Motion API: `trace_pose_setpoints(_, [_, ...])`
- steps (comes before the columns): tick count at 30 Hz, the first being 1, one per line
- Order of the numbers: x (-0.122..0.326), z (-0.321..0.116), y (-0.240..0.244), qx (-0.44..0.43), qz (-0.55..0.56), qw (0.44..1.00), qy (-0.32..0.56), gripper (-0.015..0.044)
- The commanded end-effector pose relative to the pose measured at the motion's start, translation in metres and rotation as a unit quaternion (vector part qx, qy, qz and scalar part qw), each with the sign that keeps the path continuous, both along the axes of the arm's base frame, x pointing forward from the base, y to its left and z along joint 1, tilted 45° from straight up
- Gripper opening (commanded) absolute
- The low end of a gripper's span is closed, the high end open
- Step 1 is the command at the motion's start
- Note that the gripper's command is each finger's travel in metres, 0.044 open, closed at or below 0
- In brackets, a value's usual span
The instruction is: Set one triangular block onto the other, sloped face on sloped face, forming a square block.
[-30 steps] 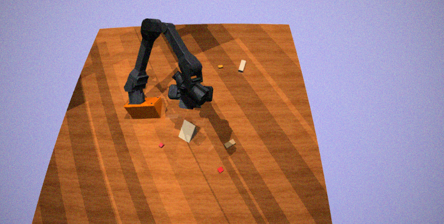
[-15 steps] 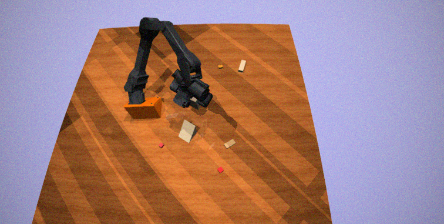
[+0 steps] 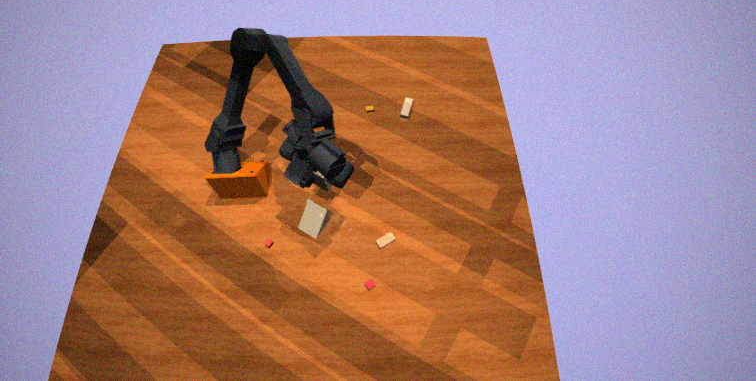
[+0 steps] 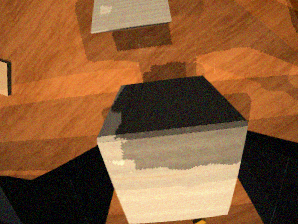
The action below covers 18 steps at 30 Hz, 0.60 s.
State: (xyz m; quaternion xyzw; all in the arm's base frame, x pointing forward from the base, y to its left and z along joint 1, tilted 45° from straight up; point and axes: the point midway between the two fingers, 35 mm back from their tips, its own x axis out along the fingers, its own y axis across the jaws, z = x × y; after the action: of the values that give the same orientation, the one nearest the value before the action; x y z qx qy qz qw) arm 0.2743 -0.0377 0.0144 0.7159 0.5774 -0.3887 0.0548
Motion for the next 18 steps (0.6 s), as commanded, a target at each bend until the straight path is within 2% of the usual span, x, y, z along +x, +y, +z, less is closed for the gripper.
trace_pose_setpoints(1, [0.000, -0.007, -0.018, -0.005, -0.001, 1.000, -0.002, 0.0000])
trace_pose_setpoints(18, [-0.022, -0.041, -0.091, -0.009, -0.003, 1.000, 0.003, 0.0000])
